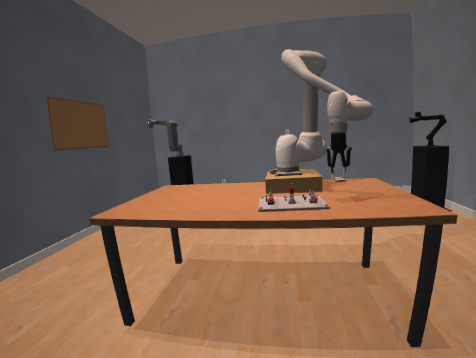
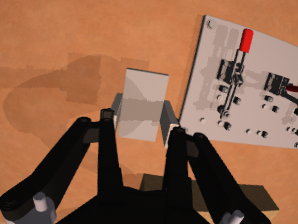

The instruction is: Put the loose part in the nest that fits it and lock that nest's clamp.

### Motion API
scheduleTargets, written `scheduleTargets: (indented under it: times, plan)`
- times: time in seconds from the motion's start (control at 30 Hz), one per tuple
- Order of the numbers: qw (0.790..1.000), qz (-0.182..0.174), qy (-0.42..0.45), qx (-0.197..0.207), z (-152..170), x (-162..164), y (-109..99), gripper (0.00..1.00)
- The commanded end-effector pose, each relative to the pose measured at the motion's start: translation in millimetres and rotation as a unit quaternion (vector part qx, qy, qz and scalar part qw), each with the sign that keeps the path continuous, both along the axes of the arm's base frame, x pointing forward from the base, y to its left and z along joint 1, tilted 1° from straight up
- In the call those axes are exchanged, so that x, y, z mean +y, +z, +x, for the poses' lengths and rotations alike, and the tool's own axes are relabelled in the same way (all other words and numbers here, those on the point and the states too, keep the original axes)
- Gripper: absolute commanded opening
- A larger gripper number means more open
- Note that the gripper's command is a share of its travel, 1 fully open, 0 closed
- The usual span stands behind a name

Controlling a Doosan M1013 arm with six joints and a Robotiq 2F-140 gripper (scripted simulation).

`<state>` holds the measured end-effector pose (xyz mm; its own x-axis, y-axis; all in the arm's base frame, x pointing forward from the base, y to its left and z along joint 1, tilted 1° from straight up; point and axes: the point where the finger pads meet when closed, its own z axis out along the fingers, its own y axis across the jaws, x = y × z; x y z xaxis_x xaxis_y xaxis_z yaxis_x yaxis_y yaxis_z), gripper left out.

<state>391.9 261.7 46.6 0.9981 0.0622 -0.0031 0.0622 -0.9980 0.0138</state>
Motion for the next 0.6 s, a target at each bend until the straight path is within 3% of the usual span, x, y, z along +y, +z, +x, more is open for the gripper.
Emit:
scheduleTargets:
  times: [0.0, 0.57]
  plan:
    - [1.000, 0.000, 0.000, 0.000, -3.5, -0.2, -2.1, 0.10]
    - [1.000, 0.000, 0.000, 0.000, -23.7, -1.6, -15.0, 0.10]
